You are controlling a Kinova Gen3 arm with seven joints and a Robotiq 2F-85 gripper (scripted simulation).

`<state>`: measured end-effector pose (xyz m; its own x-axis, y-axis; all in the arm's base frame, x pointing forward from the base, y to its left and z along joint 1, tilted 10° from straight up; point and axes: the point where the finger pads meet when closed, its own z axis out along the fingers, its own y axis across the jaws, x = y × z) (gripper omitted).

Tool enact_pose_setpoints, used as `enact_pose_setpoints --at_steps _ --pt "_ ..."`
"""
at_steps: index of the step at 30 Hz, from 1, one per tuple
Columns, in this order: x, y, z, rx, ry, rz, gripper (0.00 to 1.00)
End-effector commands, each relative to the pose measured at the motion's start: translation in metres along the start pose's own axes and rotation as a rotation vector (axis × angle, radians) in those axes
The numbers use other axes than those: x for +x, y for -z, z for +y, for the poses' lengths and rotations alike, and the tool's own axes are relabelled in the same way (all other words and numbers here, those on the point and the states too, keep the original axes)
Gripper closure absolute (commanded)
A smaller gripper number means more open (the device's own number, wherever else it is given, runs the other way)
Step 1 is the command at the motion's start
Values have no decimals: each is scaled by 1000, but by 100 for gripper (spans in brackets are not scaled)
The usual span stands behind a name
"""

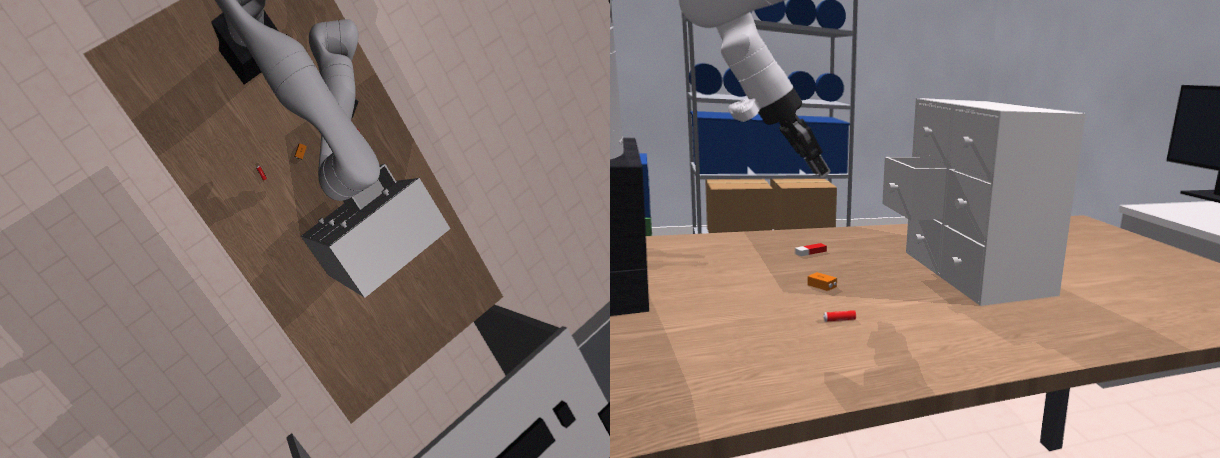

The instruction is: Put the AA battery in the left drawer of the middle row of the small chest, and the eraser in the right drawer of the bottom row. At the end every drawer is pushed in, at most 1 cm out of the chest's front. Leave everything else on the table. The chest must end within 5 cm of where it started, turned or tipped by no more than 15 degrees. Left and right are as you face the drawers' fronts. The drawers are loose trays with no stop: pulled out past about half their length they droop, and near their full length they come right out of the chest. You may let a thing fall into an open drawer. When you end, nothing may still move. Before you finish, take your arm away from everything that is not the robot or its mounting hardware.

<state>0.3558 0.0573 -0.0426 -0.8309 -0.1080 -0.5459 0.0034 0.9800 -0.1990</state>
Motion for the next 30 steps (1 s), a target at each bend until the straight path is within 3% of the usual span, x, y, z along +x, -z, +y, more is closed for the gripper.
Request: enact_pose_setpoints --at_steps 1,9,11,24,30 --pt "-18 12 -7 2 -26 13 67" --pt "-15 37 -8 2 -26 192 67" --pt "-15 37 -8 2 -26 192 67" --pt "-12 78 -8 -6 -27 471 67" --pt "-12 87 -8 -6 -28 529 67"
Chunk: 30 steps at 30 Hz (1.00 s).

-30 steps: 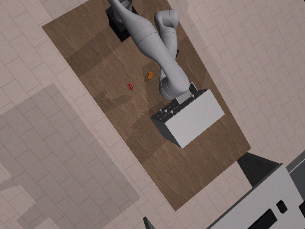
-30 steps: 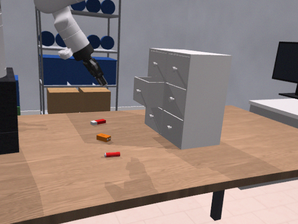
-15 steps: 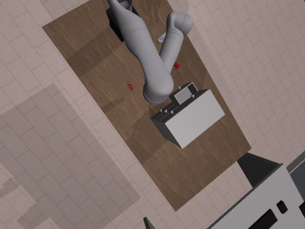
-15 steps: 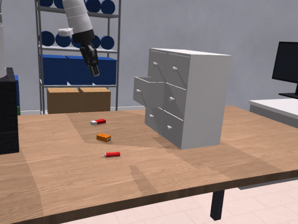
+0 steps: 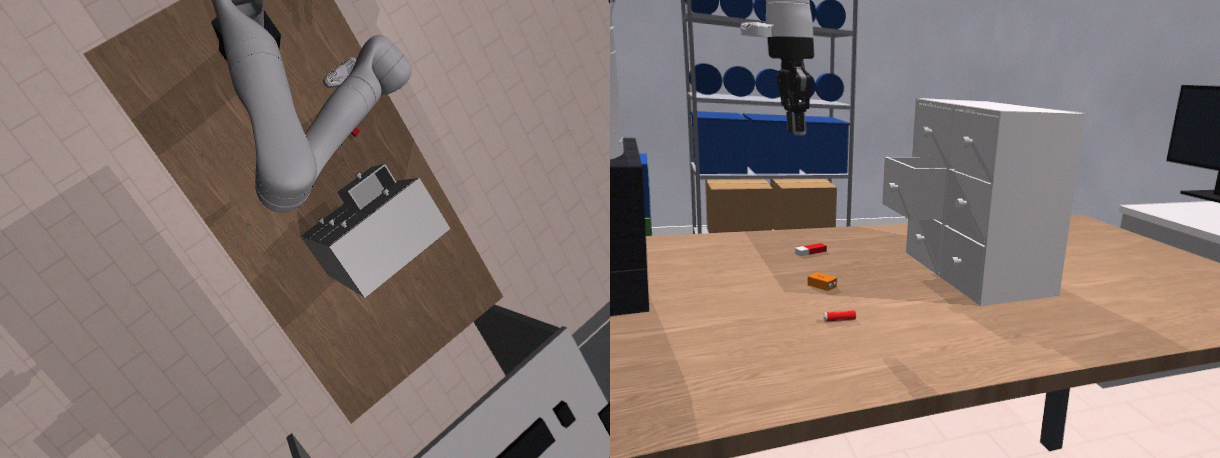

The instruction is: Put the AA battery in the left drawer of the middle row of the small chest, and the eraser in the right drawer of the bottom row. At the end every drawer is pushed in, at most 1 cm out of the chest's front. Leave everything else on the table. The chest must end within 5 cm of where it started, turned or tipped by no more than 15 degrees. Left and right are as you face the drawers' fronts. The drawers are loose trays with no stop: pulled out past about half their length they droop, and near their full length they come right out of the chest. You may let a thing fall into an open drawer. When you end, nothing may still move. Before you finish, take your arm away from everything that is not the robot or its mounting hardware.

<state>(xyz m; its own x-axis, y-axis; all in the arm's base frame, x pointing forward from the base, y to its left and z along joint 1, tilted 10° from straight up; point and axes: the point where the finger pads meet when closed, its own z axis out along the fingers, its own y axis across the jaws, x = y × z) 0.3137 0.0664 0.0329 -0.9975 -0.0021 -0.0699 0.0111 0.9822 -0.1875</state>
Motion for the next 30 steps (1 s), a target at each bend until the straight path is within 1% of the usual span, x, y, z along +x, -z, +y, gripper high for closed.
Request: enact_pose_setpoints --at_steps 1,5,9,30 --pt "-3 4 -2 -2 -16 20 67" --pt "0 8 -1 -5 -16 51 67" --pt "1 10 -1 -7 -15 64 67" --pt "1 11 -1 -7 -15 67 67"
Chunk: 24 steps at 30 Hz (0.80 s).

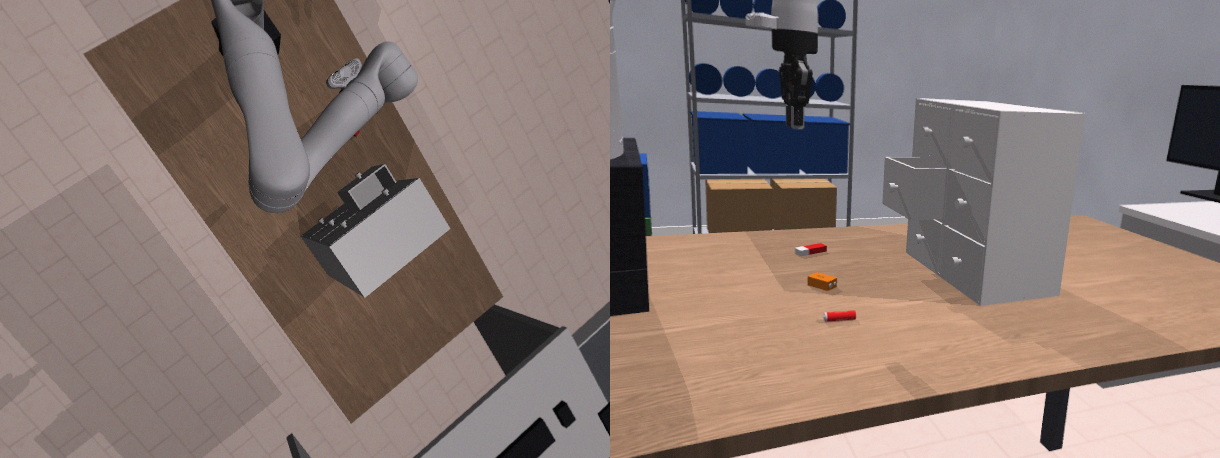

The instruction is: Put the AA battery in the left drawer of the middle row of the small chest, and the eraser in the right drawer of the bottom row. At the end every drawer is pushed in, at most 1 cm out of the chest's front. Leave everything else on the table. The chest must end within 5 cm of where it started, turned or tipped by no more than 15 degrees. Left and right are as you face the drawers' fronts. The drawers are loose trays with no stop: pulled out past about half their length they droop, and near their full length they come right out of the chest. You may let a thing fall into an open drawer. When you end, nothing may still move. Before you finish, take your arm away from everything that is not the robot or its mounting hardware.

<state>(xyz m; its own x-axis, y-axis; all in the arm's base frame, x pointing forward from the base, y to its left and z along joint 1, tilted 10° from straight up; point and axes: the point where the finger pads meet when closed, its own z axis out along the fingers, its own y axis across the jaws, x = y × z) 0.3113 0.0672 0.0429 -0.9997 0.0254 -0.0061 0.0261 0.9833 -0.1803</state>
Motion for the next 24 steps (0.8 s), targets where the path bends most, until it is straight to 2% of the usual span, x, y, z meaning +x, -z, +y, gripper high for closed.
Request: enact_pose_setpoints --at_steps 1,24 --pt "0 0 0 0 0 -1 67" --pt "-3 -3 -3 -2 -61 -1 67"
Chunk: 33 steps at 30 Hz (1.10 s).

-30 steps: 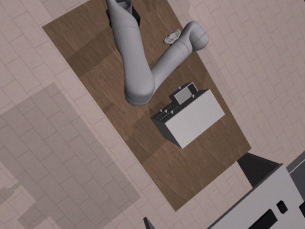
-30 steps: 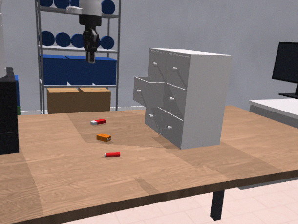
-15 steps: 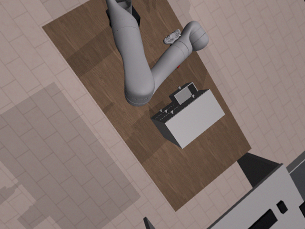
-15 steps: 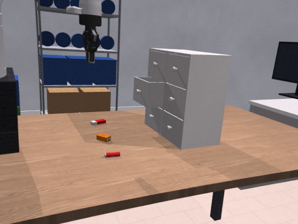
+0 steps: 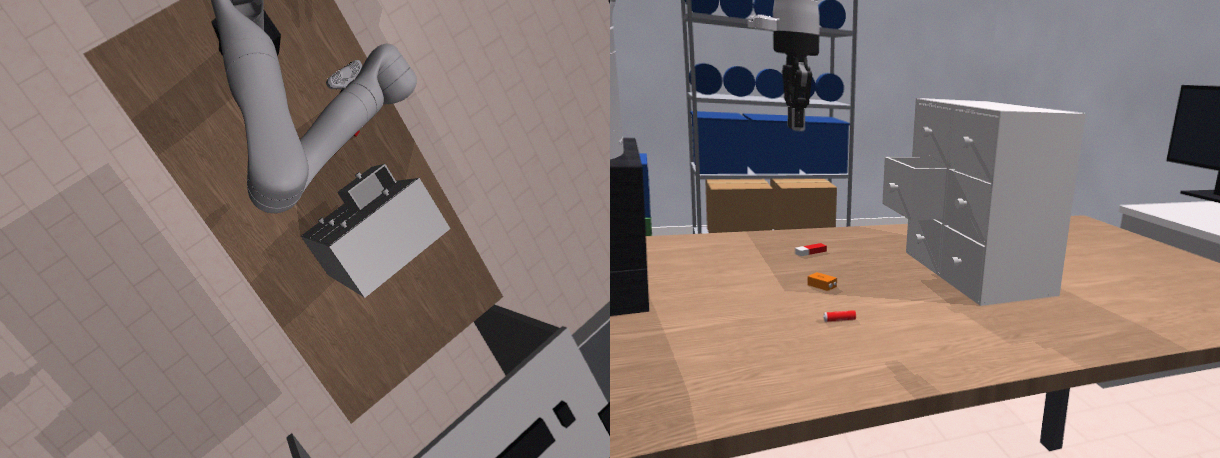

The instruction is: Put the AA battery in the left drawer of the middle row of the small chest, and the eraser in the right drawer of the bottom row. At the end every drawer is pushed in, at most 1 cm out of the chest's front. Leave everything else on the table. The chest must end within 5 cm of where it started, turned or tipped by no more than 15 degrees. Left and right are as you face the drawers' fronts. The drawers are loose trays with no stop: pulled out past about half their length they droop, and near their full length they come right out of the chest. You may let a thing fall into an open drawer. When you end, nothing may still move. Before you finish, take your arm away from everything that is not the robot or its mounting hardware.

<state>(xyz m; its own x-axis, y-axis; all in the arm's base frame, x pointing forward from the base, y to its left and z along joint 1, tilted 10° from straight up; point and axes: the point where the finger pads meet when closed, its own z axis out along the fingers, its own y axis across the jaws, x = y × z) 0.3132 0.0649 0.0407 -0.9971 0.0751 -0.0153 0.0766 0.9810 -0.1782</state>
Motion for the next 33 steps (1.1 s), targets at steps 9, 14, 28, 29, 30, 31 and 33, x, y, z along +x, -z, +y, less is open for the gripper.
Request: enact_pose_setpoints --at_steps 9,14,28,29,30,31,33 --pt "-6 -8 -8 -3 -145 1 67" --pt "-9 -12 -11 -4 -209 2 67" --pt "-23 -34 -33 -9 -604 7 67" --pt "-23 -34 -33 -9 -604 7 67" --pt "-24 -37 -35 -9 -641 7 67" --pt "-25 -39 -37 -10 -679 8 67" --pt "-27 -44 -42 -10 -758 9 67"
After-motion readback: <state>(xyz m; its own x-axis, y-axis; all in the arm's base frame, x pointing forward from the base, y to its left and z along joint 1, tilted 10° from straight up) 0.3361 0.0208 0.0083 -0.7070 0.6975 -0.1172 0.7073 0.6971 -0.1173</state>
